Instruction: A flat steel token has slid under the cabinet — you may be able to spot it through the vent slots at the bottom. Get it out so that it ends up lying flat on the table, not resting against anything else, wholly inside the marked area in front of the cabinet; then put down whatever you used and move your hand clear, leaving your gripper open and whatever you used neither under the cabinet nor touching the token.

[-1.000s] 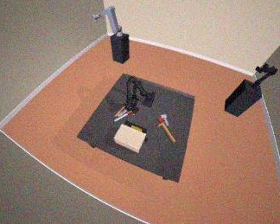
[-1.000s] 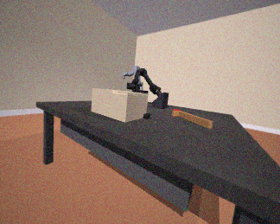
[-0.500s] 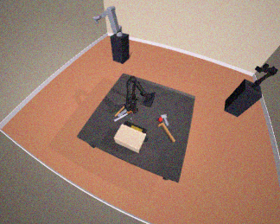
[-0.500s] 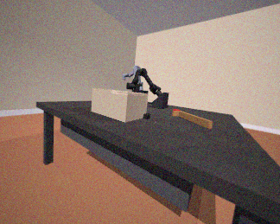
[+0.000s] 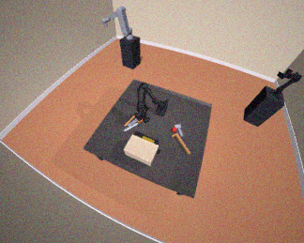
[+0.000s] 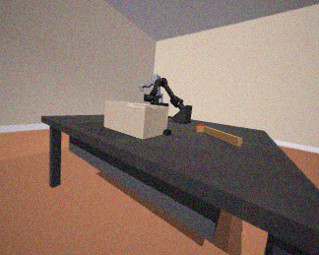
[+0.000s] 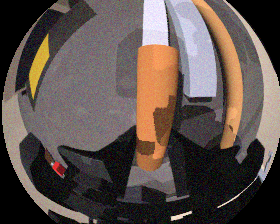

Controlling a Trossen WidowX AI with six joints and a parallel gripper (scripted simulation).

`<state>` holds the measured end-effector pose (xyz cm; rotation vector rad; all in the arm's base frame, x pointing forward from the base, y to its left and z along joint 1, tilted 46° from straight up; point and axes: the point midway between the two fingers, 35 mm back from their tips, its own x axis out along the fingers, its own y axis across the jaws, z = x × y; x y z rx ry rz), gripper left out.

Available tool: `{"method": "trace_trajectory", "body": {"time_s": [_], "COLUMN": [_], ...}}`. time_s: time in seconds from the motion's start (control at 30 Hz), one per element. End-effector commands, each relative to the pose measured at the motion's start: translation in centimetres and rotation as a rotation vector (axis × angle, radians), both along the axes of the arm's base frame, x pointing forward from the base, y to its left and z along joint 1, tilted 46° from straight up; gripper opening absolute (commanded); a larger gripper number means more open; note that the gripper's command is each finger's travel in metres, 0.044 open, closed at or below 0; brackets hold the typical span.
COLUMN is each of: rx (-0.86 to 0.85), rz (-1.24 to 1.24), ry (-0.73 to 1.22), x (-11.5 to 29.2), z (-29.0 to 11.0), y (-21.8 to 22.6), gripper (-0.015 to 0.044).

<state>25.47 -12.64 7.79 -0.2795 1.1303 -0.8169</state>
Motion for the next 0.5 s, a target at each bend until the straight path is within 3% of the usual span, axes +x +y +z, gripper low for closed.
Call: {"method": "trace_trajectory", "body": {"time_s": [0.0, 0.47], "rx": [-0.002, -0.003], "rz": [-0.01, -0.01], "ry": [-0.018, -0.019], "x": [0.14, 0.31], "z": [0.43, 0.86], "y": [-0.21, -0.57], "gripper": [0.0, 0.0]}}
